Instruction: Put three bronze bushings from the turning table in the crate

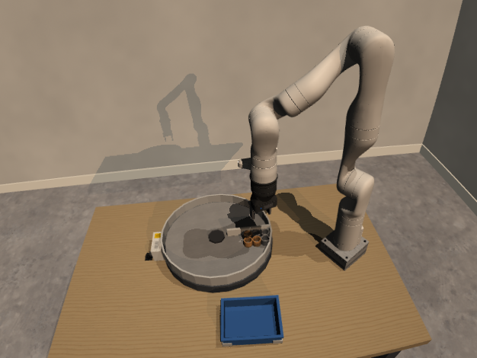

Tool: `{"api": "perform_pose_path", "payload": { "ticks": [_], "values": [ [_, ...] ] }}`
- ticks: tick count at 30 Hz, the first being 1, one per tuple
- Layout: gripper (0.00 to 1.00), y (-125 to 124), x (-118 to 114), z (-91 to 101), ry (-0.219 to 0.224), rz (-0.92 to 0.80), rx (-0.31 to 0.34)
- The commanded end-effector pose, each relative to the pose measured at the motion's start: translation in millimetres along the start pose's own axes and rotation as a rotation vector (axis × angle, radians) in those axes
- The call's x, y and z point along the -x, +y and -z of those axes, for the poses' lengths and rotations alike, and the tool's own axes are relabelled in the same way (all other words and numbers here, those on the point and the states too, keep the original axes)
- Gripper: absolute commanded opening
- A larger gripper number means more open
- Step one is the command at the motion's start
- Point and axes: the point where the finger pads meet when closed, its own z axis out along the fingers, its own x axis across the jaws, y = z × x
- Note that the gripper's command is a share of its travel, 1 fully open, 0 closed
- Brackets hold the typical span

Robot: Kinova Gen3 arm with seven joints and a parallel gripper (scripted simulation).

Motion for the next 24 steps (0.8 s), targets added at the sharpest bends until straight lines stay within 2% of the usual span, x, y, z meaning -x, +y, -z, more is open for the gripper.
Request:
{"api": "perform_pose_path", "payload": {
  "ticks": [1, 22, 24],
  "values": [
    [1.00, 0, 0, 0.3, -0.001, 0.000, 0.000],
    [1.00, 0, 0, 0.3, -0.001, 0.000, 0.000],
    [1.00, -7, -2, -18.8, -0.002, 0.000, 0.000]
  ]
}}
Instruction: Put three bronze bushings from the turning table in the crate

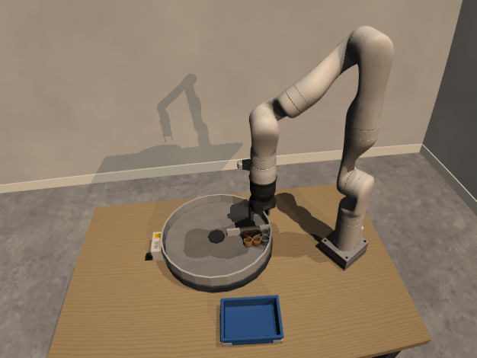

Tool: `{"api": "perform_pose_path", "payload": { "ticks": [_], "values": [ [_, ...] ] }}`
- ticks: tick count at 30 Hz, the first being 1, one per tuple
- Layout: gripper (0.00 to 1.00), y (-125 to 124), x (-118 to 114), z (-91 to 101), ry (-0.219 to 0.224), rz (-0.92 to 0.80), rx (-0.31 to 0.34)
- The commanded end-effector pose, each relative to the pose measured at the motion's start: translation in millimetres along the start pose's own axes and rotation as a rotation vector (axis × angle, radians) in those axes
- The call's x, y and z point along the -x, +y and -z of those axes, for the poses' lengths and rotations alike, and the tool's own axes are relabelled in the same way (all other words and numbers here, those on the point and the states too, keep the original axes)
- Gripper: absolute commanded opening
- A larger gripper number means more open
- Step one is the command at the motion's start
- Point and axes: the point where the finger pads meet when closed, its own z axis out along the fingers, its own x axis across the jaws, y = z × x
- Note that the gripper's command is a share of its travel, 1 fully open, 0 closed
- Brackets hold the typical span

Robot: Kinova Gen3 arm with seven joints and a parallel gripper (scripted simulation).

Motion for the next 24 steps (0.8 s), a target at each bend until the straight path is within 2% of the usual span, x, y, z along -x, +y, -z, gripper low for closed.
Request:
{"api": "perform_pose_path", "payload": {
  "ticks": [1, 3, 24],
  "values": [
    [1.00, -10, -7, -23.6, 0.015, -0.009, -0.002],
    [1.00, -17, -10, -42.7, 0.014, -0.009, -0.001],
    [1.00, -17, -9, -42.0, 0.011, -0.008, 0.000]
  ]
}}
